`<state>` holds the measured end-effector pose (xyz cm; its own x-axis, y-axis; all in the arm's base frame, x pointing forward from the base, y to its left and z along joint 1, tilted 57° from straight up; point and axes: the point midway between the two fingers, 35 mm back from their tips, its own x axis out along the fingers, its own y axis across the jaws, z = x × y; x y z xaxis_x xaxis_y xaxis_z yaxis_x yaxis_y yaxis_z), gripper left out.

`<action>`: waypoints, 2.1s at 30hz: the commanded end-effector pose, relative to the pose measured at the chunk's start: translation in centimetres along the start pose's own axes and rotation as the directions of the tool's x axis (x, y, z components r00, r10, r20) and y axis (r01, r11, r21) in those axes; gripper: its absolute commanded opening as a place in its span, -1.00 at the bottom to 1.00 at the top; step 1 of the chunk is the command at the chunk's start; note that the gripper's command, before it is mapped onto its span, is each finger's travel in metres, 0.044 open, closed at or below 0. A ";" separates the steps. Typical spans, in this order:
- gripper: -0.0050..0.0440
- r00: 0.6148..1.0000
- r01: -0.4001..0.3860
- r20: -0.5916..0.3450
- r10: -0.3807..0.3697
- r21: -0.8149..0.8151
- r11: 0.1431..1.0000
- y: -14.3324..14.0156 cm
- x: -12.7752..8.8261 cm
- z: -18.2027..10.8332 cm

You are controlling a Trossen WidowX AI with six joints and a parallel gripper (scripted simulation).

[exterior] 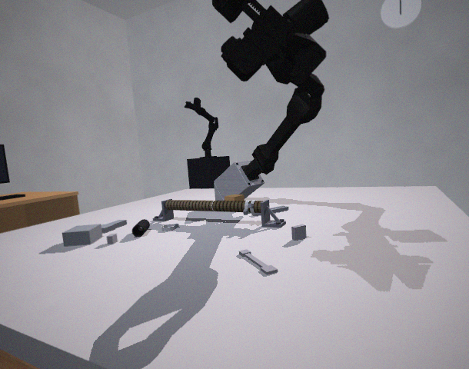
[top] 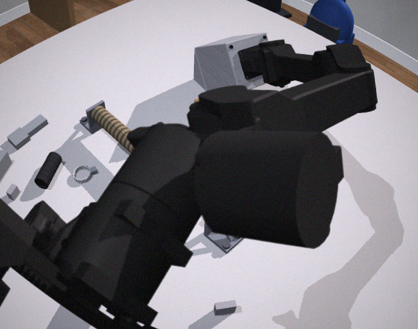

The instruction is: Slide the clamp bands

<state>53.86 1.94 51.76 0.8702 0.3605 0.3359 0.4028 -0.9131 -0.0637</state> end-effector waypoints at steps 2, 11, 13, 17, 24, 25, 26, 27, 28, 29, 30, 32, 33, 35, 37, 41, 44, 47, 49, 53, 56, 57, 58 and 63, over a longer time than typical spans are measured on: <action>1.00 0.972 -0.074 0.232 0.038 0.148 0.986 3.1 -1.3 7.5; 1.00 0.729 -0.396 0.685 -0.010 0.433 0.810 6.4 -10.1 23.4; 1.00 0.661 -0.483 0.749 -0.046 0.471 0.738 6.5 -12.9 26.5; 1.00 0.547 -0.618 0.829 -0.117 0.493 0.612 6.1 -16.5 29.5; 1.00 0.317 -0.871 0.890 -0.328 0.410 0.271 3.0 -26.0 34.6; 1.00 0.287 -0.899 0.886 -0.363 0.380 0.216 2.4 -27.3 35.0; 1.00 0.261 -0.923 0.879 -0.399 0.348 0.162 1.7 -28.5 35.3; 1.00 0.238 -0.943 0.869 -0.433 0.313 0.109 1.0 -29.7 35.6; 1.00 0.218 -0.959 0.857 -0.467 0.276 0.059 0.4 -30.9 35.7; 1.00 0.200 -0.972 0.842 -0.501 0.237 0.009 -0.3 -32.0 35.8; 1.00 0.185 -0.980 0.825 -0.534 0.194 -0.040 -1.1 -33.0 35.8; 1.00 0.160 -0.986 0.784 -0.600 0.099 -0.134 -2.5 -35.0 35.6; 1.00 0.151 -0.983 0.761 -0.632 0.048 -0.177 -3.2 -35.8 35.4; 1.00 0.151 -0.983 0.761 -0.632 0.048 -0.177 -3.2 -35.8 35.4; 1.00 0.130 -0.954 0.683 -0.719 -0.111 -0.278 -5.1 -37.7 34.5; 1.00 0.131 -0.947 0.672 -0.729 -0.133 -0.292 -5.4 -38.0 34.3; 1.00 0.131 -0.947 0.672 -0.729 -0.133 -0.292 -5.4 -38.0 34.3; 1.00 0.130 -0.947 0.674 -0.727 -0.133 -0.293 -6.3 -37.7 35.0; 1.00 0.127 -0.945 0.674 -0.727 -0.140 -0.294 -8.8 -37.2 36.6; 1.00 0.130 -0.947 0.674 -0.727 -0.133 -0.293 -10.3 -36.8 37.6; 1.00 0.131 -0.947 0.672 -0.729 -0.133 -0.292 -10.9 -36.8 37.8; 1.00 0.130 -0.947 0.673 -0.729 -0.133 -0.292 -11.0 -36.7 38.0; 1.00 0.130 -0.947 0.673 -0.728 -0.133 -0.292 -11.4 -36.7 38.4; 1.00 0.130 -0.947 0.672 -0.729 -0.133 -0.292 -14.1 -36.2 40.8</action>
<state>28.38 8.39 2.73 0.0092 0.8377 -0.5461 -0.9799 -0.1013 -0.1718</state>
